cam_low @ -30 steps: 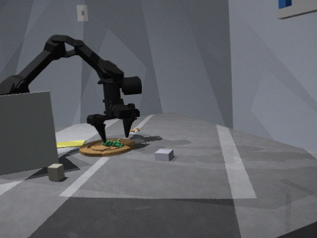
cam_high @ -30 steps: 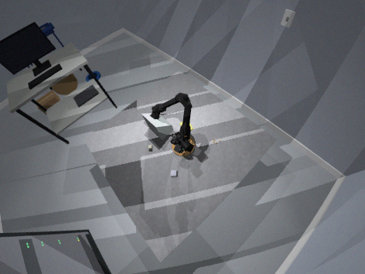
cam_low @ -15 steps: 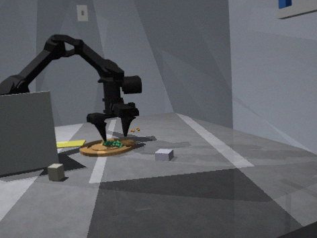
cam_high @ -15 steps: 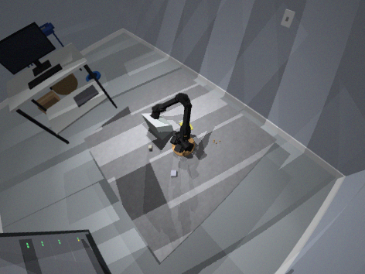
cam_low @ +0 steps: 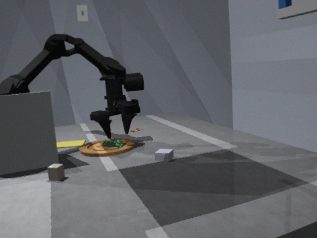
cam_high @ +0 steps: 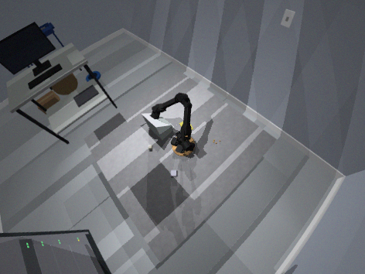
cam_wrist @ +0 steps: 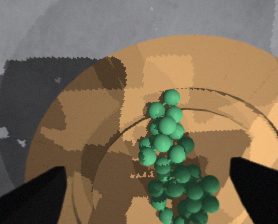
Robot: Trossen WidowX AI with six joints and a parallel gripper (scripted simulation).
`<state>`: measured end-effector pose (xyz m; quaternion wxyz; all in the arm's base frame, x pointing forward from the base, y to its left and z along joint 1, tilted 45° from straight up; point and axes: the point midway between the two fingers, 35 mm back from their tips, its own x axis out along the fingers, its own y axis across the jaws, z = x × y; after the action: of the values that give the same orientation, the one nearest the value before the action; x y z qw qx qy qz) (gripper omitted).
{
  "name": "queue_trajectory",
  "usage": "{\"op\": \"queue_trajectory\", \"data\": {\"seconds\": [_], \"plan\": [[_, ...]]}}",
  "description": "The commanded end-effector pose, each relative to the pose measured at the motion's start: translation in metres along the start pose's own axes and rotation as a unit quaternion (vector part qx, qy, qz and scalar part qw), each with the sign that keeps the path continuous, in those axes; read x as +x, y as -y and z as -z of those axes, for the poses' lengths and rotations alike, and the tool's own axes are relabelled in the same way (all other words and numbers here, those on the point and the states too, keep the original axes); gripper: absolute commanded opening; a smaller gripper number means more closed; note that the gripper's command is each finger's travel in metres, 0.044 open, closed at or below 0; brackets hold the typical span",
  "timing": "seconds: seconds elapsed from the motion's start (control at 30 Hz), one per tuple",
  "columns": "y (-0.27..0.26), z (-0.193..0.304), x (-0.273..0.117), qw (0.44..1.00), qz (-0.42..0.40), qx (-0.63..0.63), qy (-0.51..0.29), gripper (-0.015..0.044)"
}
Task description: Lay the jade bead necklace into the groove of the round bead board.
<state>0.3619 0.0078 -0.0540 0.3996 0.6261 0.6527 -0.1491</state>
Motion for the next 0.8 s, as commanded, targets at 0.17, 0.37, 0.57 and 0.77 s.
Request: {"op": "queue_trajectory", "data": {"seconds": [0.17,0.37,0.57,0.77], "plan": [[0.0,-0.001,0.005,1.0,0.0,0.002,0.0,0.038],[0.001,-0.001,0.015,1.0,0.0,0.002,0.0,0.038],[0.001,0.0,0.024,1.0,0.001,0.003,0.0,0.038],[0.001,0.0,0.032,1.0,0.002,0.003,-0.001,0.038]]}}
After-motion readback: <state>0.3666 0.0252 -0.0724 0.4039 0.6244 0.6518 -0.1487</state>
